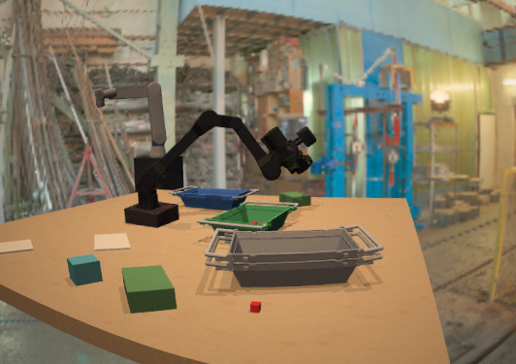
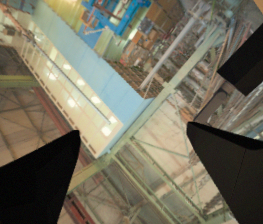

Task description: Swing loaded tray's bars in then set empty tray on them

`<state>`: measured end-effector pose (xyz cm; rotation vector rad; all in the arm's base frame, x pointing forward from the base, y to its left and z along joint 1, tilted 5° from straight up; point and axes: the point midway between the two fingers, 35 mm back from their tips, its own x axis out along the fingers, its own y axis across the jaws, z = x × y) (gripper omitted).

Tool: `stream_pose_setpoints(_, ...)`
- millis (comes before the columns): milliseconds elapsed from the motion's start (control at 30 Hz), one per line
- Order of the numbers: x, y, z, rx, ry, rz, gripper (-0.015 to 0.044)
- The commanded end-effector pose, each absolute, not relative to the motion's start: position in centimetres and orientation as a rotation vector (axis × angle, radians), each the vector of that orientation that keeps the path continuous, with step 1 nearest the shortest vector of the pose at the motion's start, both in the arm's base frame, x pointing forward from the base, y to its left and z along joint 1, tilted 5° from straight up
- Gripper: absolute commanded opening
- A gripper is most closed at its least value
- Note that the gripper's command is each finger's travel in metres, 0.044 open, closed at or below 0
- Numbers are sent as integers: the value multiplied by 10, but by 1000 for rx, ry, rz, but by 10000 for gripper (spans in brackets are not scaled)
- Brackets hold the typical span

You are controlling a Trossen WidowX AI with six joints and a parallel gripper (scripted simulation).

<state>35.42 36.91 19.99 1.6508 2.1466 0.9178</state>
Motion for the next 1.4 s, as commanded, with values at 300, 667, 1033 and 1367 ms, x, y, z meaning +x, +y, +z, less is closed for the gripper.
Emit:
stream_pose_setpoints(300, 368, 375, 204, 1712, 2071, 922, 137)
stream_pose_setpoints(667, 450, 389, 179, 1777, 1474, 620, 82)
stream_pose_setpoints(1033, 467, 362, 141, 1375, 1215, 363, 82)
stream_pose_setpoints(1367, 453, 325, 112, 969, 1190, 195, 82)
